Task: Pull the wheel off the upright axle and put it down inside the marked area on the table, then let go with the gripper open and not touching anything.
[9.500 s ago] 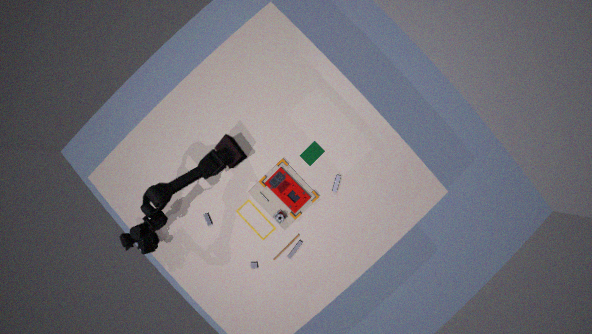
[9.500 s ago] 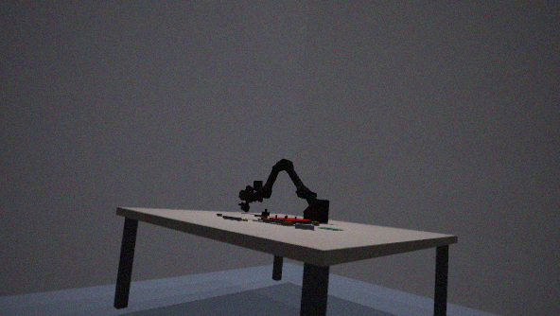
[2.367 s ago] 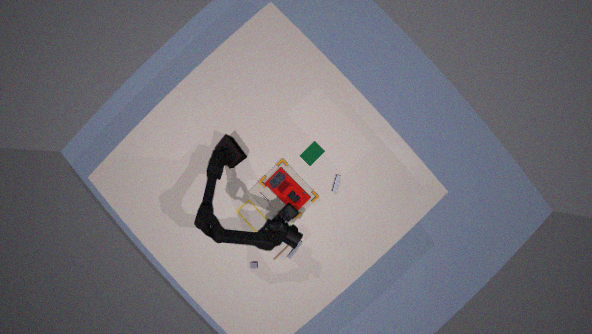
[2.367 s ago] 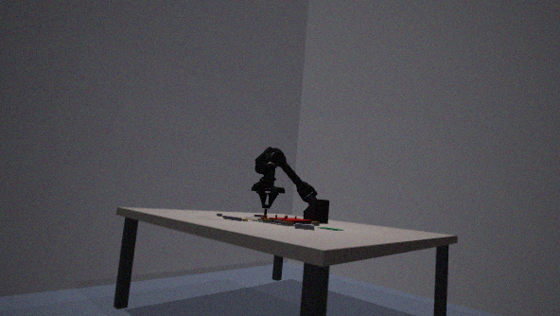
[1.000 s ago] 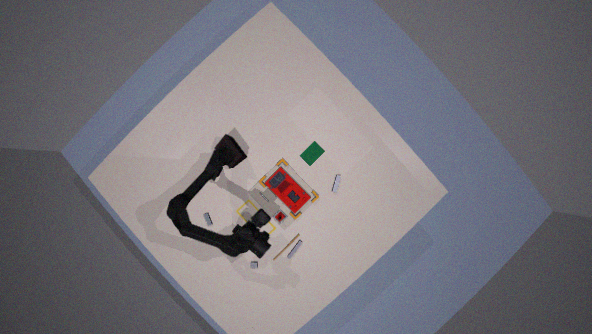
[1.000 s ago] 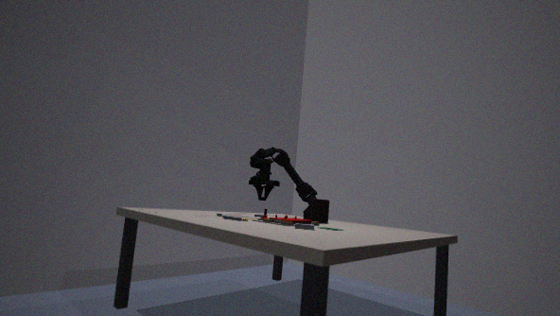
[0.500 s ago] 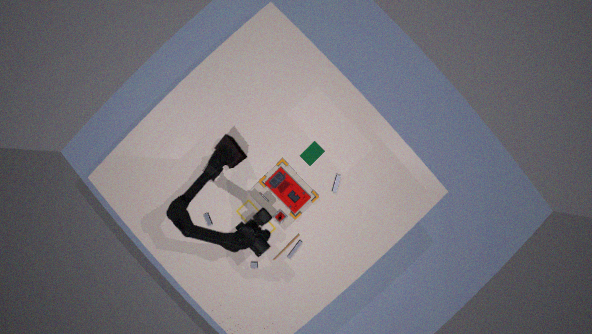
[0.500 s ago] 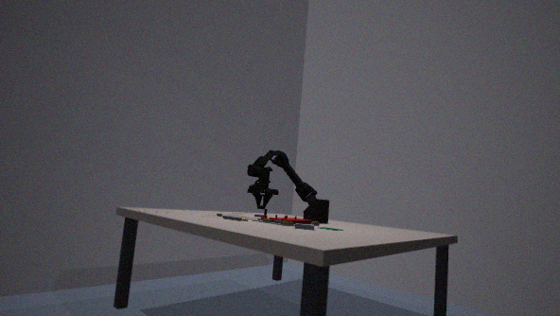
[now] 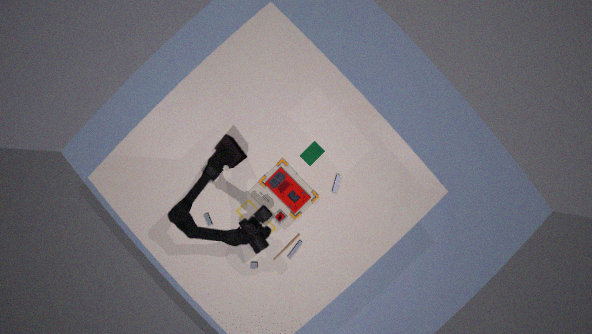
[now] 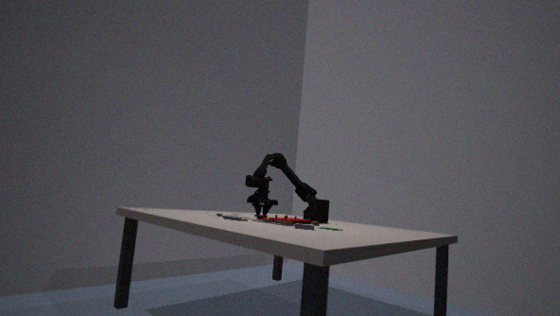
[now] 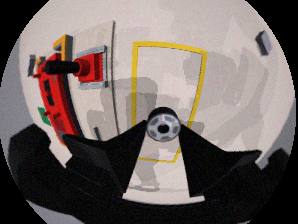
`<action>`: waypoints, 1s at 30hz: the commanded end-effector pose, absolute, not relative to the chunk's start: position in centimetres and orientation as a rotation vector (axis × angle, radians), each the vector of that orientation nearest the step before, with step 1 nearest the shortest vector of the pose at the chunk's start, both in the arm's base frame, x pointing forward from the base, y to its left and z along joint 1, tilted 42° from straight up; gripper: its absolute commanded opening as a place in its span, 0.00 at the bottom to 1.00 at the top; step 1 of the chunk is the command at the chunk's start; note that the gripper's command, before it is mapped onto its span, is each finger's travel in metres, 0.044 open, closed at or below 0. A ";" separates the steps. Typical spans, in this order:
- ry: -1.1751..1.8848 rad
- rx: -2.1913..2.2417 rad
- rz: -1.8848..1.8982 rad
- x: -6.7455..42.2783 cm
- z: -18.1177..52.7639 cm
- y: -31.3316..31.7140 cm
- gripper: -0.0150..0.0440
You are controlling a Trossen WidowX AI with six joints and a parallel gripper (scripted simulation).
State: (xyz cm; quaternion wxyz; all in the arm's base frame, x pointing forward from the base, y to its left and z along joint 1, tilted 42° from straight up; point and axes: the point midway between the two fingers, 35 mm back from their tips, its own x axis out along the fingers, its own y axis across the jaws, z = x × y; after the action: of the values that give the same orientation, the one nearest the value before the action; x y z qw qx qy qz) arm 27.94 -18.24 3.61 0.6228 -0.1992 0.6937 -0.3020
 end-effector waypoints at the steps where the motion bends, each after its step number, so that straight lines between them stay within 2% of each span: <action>1: 1.593 -0.456 -0.695 27.9 3.6 -18.2 0.52; 6: 1.593 -0.457 -0.694 28.0 3.8 -18.0 0.74; 7: 1.593 -0.457 -0.693 28.1 4.2 -17.7 0.76; 15: 1.592 -0.465 -0.689 28.8 8.0 -14.2 0.76; 20: 1.596 -0.462 -0.674 25.7 8.3 -10.3 0.99; 24: 1.599 -0.463 -0.683 22.1 9.1 -7.2 1.00; 30: 1.599 -0.464 -0.684 21.9 9.1 -7.1 1.00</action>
State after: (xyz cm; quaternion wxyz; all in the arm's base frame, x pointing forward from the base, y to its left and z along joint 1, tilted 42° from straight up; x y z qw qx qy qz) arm 22.17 -7.17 9.13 0.6219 -0.2059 0.6954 -0.2955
